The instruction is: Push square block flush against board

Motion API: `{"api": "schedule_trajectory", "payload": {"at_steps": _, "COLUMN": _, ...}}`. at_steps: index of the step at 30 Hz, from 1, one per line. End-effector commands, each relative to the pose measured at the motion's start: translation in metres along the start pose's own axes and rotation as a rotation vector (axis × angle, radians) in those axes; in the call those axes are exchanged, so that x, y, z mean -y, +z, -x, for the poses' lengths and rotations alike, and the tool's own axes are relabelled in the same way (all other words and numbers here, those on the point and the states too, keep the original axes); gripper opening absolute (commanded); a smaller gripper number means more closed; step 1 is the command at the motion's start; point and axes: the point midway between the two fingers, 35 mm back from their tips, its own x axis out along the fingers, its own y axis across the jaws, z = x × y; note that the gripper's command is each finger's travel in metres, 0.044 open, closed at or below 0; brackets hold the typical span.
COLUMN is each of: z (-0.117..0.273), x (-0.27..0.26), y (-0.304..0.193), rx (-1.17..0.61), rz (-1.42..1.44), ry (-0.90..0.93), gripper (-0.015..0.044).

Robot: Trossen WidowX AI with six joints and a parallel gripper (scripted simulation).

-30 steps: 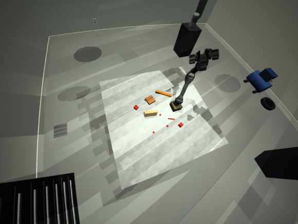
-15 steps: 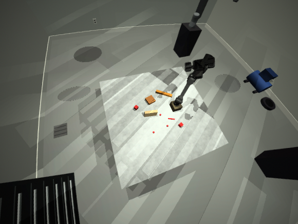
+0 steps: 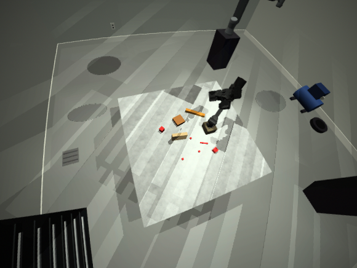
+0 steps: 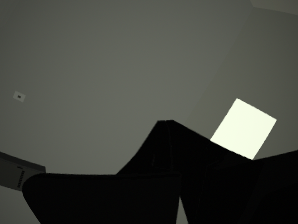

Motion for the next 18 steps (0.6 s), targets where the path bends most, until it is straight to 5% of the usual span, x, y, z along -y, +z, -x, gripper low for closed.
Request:
{"api": "schedule_trajectory", "payload": {"at_steps": 1, "z": -0.014, "x": -0.020, "y": 0.023, "rx": 0.055, "rz": -0.001, "ry": 0.062, "gripper": 0.0000}}
{"api": "schedule_trajectory", "payload": {"at_steps": 18, "z": -0.055, "x": -0.141, "y": 0.107, "rx": 0.261, "rz": -0.045, "ry": 0.428, "gripper": 0.0000}}
